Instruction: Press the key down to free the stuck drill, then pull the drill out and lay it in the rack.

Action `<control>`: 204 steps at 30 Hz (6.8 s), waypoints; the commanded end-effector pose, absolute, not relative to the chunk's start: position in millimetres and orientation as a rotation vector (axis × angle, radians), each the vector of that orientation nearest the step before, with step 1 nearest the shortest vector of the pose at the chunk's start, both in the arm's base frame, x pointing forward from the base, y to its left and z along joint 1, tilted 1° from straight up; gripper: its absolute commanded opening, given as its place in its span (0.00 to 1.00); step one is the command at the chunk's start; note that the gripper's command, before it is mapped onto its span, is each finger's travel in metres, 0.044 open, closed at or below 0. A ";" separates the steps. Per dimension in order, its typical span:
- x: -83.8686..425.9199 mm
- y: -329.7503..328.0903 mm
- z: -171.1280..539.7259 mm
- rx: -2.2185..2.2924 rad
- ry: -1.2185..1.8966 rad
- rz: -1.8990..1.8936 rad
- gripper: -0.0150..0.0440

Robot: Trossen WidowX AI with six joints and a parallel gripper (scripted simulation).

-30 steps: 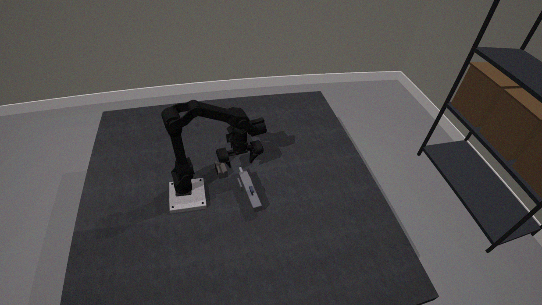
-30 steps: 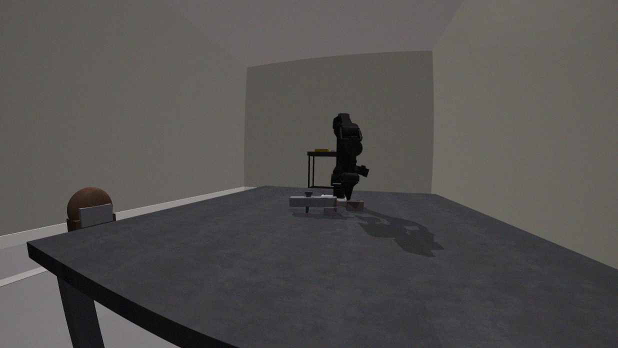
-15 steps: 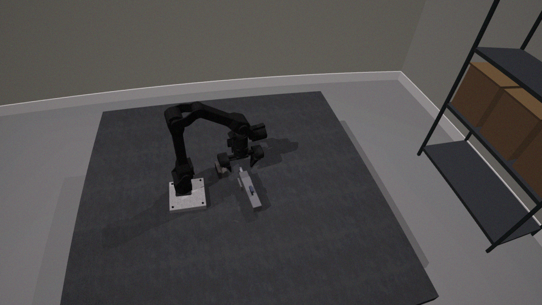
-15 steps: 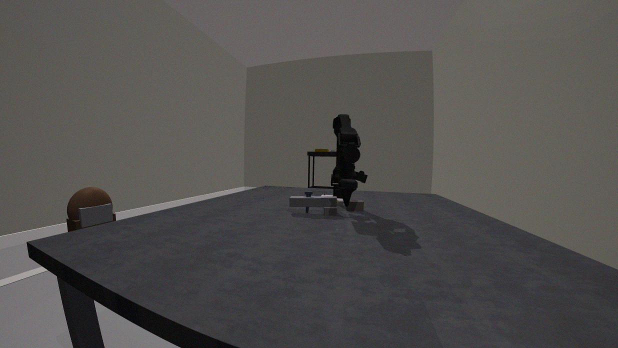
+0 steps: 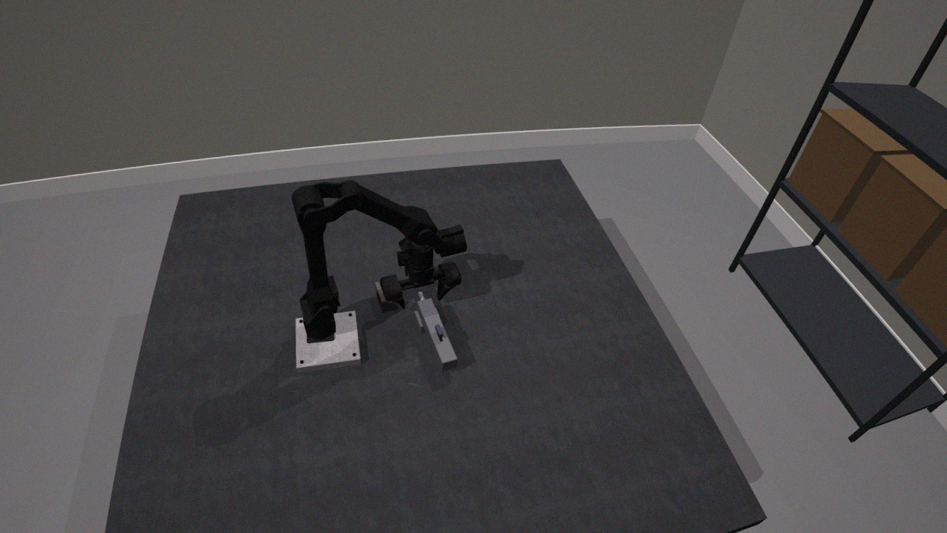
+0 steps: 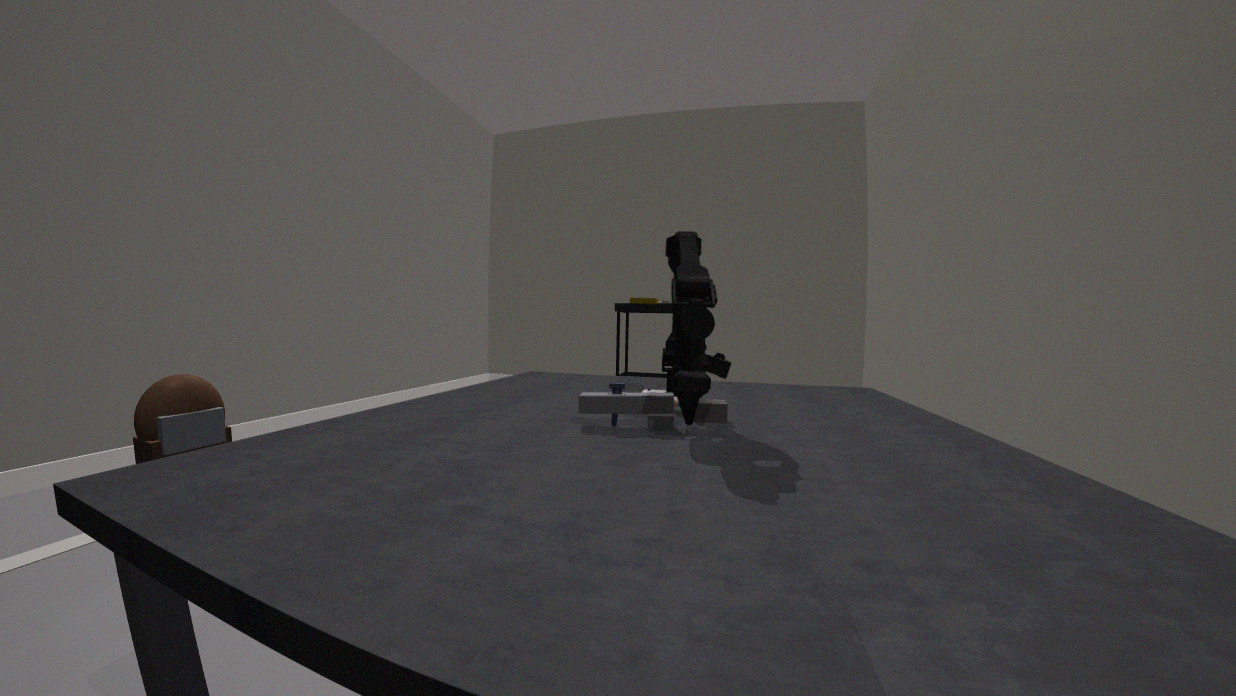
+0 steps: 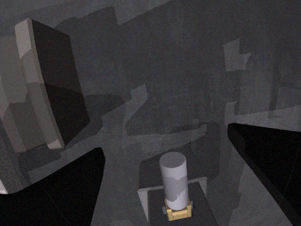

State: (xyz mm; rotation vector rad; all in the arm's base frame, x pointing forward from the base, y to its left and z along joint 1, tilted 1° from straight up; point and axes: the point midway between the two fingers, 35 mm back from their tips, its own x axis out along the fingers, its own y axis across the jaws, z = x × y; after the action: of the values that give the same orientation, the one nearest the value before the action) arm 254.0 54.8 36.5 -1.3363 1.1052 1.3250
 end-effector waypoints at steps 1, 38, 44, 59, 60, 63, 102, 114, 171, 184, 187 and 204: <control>253.4 52.9 32.2 -1.338 1.106 1.328 1.00; 250.5 73.2 36.0 -1.336 1.104 1.329 0.25; 248.8 82.5 36.5 -1.336 1.104 1.329 0.25; 246.6 93.6 36.7 -1.338 1.104 1.330 0.39; 246.6 93.6 36.7 -1.338 1.104 1.330 0.43; 246.6 93.6 36.7 -1.338 1.104 1.330 0.57; 249.6 77.2 30.0 -1.336 1.104 1.329 1.00; 249.7 79.5 31.0 -1.334 1.102 1.327 0.47; 240.6 131.0 38.0 -1.332 1.101 1.332 0.25; 237.4 148.6 39.3 -1.330 1.100 1.333 0.25; 237.2 145.6 41.0 -1.331 1.100 1.333 0.25; 235.6 143.8 51.2 -1.331 1.100 1.333 0.25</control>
State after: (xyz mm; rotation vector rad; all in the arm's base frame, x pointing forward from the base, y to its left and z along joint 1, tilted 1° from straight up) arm 235.4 143.8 48.4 -1.3330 1.1019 1.3349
